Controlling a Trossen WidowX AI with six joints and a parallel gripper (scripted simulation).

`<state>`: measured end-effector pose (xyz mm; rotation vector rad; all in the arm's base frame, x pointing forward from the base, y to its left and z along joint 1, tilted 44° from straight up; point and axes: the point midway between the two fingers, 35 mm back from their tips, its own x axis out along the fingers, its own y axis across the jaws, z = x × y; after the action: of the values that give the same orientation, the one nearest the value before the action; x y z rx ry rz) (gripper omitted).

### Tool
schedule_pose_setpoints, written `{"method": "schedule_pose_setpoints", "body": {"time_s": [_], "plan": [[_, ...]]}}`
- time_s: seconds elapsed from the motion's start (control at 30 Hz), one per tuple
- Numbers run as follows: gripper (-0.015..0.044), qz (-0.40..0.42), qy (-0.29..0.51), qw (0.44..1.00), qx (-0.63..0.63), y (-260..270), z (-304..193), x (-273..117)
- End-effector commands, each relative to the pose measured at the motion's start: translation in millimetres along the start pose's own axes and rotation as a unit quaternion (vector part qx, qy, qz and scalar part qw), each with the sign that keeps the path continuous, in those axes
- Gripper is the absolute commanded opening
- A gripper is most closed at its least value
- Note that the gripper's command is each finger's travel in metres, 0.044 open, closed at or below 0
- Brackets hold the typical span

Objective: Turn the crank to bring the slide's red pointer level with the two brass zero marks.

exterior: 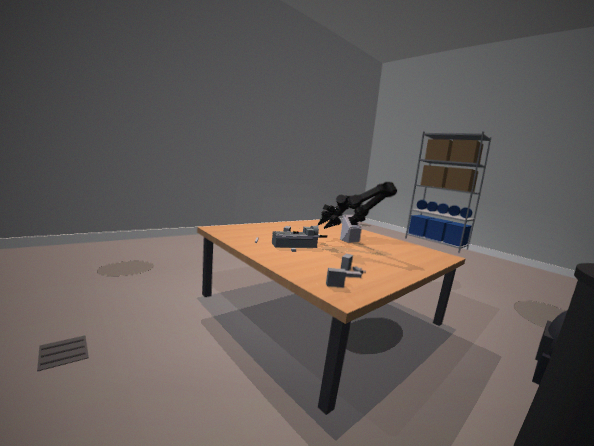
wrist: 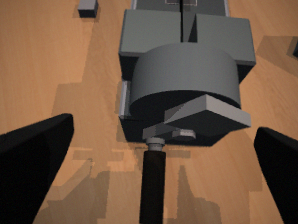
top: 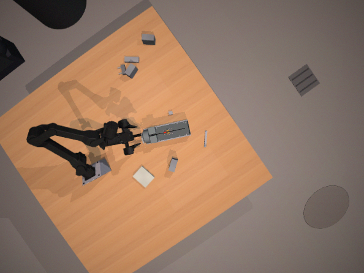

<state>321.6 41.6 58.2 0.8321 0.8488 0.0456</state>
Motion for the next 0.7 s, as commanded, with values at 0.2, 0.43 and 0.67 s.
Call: {"method": "schedule_pose_setpoints", "body": {"time_s": [0.2,0.43,0.67], "plan": [[0.044,0.003,-0.004,1.0,0.0,1,43,-50],[0.044,0.012,-0.003,1.0,-0.009,1,58,-45],[0.044,0.031,0.0,0.999,-0.026,-1,84,-25]]}}
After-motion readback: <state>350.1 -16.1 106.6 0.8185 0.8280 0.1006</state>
